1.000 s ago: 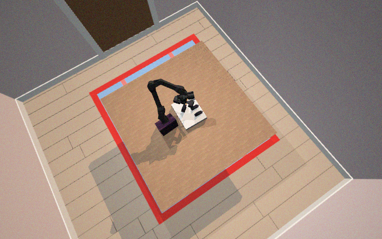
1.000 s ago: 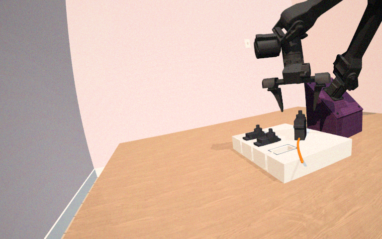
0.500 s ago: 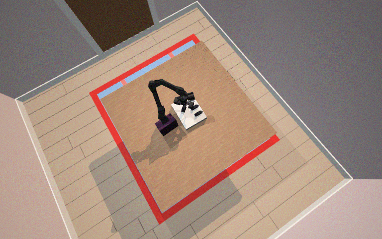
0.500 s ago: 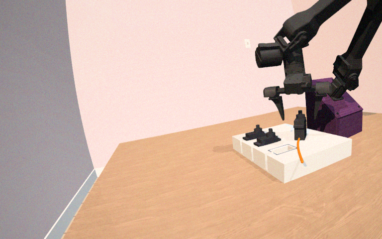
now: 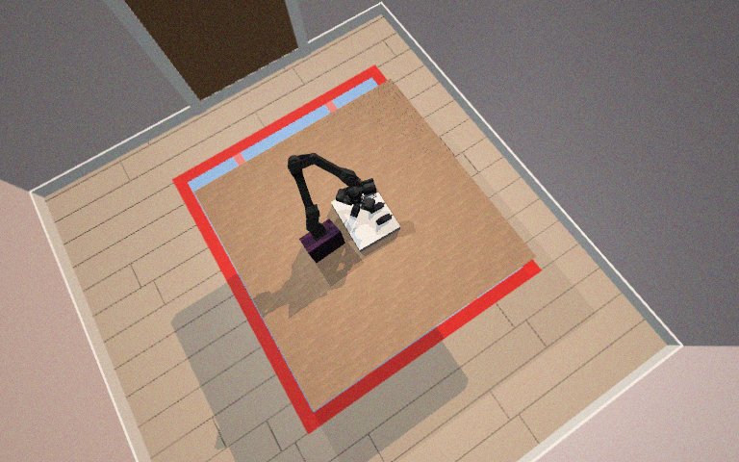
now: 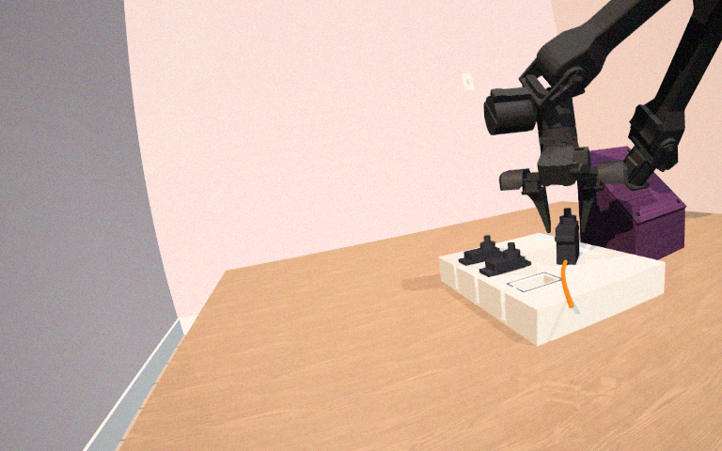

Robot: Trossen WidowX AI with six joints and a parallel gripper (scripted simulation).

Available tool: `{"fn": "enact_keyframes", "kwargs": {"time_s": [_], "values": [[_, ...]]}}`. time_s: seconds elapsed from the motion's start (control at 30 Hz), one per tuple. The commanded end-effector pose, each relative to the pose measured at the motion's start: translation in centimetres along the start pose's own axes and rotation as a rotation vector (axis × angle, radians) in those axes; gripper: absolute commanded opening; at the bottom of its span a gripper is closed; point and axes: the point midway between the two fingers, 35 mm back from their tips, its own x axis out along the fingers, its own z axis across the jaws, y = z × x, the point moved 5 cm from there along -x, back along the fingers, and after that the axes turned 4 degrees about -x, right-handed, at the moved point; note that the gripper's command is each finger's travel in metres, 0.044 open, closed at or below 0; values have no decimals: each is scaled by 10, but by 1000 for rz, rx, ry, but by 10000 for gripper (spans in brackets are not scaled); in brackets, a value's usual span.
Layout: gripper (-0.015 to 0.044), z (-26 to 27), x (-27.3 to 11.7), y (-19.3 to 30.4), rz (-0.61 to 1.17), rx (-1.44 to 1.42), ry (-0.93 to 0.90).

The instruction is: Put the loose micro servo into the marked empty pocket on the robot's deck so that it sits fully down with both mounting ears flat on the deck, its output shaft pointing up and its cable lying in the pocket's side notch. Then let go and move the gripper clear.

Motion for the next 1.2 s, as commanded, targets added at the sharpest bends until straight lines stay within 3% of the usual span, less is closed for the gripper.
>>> {"fn": "enact_keyframes", "kwargs": {"time_s": [0.0, 0.2, 0.33, 0.53, 1.17], "values": [[151, 0, 1, 0, -5, 5, -3], [92, 0, 1, 0, -5, 5, -3], [0, 0, -8, 0, -4, 6, -2], [0, 6, -29, 5, -3, 6, -2], [0, 5, -30, 3, -3, 6, -2]]}}
